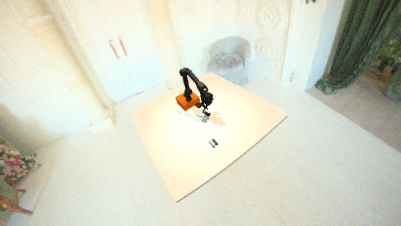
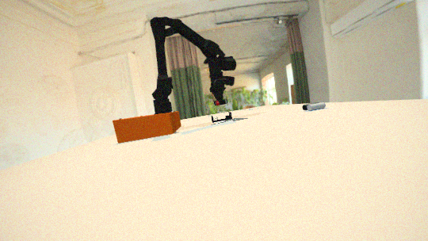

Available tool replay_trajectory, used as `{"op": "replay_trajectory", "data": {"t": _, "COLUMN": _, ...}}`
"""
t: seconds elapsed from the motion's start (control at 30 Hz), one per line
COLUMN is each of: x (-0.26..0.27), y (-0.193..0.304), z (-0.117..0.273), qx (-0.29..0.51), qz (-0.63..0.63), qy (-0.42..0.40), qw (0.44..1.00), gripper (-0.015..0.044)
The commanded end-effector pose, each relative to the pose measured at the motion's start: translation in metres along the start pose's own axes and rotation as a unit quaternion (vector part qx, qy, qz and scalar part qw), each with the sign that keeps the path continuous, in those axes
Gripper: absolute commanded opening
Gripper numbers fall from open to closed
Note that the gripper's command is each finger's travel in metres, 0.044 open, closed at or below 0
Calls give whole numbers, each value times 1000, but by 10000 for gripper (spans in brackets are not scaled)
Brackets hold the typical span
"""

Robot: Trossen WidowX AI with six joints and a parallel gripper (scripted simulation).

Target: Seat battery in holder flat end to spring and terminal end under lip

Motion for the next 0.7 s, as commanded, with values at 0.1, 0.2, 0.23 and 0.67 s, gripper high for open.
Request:
{"op": "replay_trajectory", "data": {"t": 0.1, "x": 2, "y": 3, "z": 0, "qx": 0, "qz": 22, "qy": -1, "qw": 1000, "gripper": 75}}
{"op": "replay_trajectory", "data": {"t": 0.2, "x": 3, "y": 4, "z": -6, "qx": -15, "qz": 22, "qy": 2, "qw": 1000, "gripper": 75}}
{"op": "replay_trajectory", "data": {"t": 0.23, "x": 3, "y": 4, "z": -9, "qx": -21, "qz": 22, "qy": 3, "qw": 1000, "gripper": 75}}
{"op": "replay_trajectory", "data": {"t": 0.67, "x": 4, "y": 14, "z": -36, "qx": -100, "qz": 17, "qy": 15, "qw": 995, "gripper": 75}}
Point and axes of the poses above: the point midway between the two fingers, 35 mm back from their tips, its own z axis back along the fingers, its own x axis across the jaws, y = z × x, the point moved 8 cm from there along z, back along the fingers, and after that the axes turned 10 degrees about z, right-handed, at the moved point
